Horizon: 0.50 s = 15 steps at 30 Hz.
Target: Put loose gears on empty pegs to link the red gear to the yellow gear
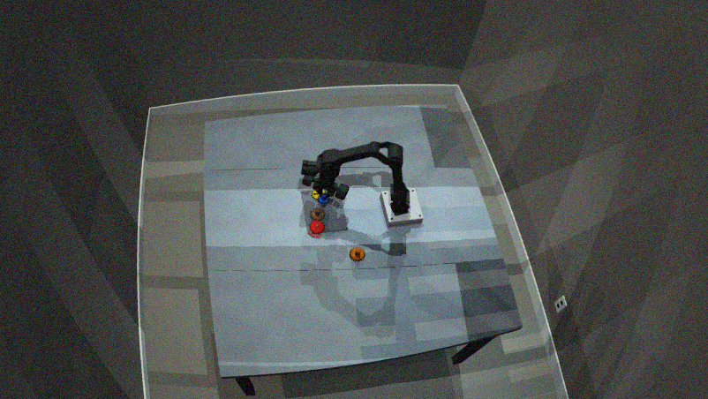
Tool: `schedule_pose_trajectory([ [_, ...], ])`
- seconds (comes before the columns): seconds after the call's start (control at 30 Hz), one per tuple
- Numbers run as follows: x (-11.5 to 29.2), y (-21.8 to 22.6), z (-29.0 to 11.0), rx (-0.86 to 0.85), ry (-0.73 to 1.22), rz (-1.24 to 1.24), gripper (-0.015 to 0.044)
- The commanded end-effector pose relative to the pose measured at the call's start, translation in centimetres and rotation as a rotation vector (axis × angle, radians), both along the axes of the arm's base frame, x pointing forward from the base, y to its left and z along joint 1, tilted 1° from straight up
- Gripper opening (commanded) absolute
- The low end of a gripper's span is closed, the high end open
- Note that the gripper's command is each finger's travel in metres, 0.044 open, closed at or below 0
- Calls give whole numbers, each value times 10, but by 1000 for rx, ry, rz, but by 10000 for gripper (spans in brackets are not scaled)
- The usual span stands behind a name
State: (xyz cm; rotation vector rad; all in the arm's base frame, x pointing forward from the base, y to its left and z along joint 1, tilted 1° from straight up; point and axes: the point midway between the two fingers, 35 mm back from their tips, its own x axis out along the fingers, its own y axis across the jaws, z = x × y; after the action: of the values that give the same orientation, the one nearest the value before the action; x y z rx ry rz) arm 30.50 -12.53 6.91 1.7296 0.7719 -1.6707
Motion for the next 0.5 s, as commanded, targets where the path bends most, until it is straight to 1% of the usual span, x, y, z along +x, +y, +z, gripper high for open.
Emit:
schedule_pose_trajectory([
  [0.0, -1, 1, -9, 5, 5, 35, 0],
  [0.2, -1, 0, -17, 6, 5, -1, 0],
  [0.47, 0, 1, -30, 11, 5, -161, 0],
])
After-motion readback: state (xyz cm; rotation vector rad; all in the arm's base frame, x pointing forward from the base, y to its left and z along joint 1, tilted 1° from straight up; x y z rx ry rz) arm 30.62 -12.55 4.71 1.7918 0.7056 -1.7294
